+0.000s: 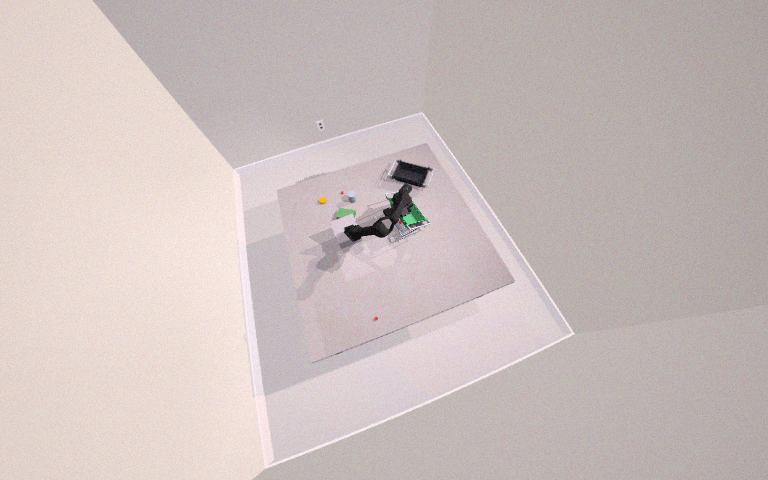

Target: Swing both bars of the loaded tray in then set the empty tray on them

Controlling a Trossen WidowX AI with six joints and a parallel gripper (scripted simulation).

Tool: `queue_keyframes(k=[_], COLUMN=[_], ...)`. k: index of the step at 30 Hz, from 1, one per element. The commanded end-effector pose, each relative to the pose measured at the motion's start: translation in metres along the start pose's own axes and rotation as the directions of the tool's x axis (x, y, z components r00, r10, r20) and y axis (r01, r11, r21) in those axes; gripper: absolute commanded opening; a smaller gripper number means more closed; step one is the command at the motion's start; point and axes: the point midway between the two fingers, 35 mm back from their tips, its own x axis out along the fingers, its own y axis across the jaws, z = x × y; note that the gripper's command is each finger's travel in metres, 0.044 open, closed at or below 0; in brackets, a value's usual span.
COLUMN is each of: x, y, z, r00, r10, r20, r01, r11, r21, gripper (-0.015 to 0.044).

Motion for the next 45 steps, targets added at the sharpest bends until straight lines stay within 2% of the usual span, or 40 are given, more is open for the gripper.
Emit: queue_keyframes(k=[1,45], x=[0.004,0.016], y=[-0.004,-0.013], z=[0.001,0.001], r00=[1.000,1.000], r10=[-0.018,-0.018], r20=[0.002,0.003], r01=[0.018,0.018], r11=[1.000,1.000], r21=[-0.007,-0.007], gripper=[0.0000,0.0000])
